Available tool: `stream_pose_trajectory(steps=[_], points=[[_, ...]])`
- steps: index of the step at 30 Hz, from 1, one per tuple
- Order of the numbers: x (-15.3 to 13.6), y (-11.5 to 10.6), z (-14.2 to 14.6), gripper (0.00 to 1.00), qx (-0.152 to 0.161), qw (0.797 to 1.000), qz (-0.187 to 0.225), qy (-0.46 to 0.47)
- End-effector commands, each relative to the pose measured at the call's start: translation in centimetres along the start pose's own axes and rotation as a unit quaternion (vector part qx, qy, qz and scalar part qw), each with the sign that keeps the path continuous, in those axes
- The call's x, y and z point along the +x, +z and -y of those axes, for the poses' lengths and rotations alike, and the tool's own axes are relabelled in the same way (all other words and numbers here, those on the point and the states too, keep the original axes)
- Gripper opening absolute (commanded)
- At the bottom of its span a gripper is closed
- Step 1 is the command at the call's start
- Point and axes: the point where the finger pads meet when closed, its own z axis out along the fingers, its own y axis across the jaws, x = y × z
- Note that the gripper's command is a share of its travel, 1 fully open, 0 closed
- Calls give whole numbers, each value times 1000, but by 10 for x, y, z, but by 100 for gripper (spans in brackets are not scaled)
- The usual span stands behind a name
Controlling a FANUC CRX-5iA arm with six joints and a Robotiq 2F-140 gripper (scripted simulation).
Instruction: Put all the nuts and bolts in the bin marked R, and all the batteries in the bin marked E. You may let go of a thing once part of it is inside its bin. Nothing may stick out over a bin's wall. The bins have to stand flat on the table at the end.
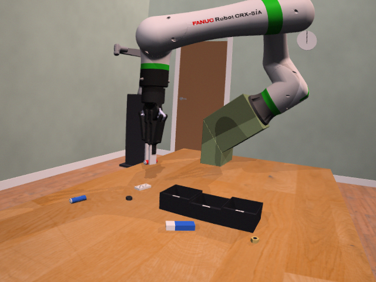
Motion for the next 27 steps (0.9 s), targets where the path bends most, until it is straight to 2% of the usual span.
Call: stream_pose_trajectory(steps=[1,16,18,24,27], points=[[4,-1,16,15,-1,1000,0,0],[24,0,104,15,-1,1000,0,0],[24,0,104,15,-1,1000,0,0],[30,0,131,15,-1,1000,0,0],[34,0,149,15,-1,997,0,-75]])
